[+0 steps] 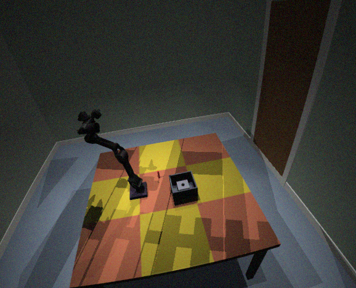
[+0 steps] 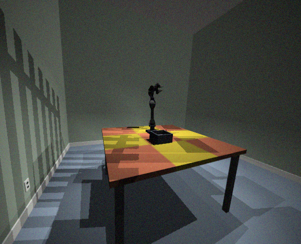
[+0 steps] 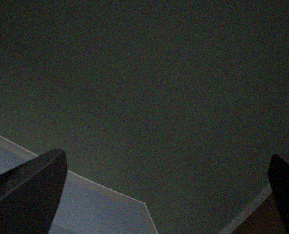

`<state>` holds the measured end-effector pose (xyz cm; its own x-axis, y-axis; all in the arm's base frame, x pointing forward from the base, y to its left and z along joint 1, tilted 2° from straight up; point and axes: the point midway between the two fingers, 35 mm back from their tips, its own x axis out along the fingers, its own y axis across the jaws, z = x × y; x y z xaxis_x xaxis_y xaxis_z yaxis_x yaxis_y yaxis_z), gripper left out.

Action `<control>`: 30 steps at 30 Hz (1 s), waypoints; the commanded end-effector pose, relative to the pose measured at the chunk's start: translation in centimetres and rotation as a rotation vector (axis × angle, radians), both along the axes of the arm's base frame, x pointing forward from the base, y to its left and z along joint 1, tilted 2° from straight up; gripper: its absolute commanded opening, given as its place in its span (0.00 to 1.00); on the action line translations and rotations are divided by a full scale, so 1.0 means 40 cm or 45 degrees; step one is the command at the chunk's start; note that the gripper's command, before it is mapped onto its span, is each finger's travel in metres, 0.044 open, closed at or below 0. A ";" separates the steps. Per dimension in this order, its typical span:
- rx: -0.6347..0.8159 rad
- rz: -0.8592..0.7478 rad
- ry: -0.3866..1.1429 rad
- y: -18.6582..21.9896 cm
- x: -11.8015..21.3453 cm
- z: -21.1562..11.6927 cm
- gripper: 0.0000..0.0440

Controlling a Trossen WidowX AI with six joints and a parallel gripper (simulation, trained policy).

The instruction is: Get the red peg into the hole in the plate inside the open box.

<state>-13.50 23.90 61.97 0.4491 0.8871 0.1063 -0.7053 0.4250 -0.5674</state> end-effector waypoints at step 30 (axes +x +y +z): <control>-0.043 -0.158 -0.106 0.314 0.425 -0.278 1.00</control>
<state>1.77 36.29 53.03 0.5443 0.8195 0.1793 -0.5616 0.5147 -0.6478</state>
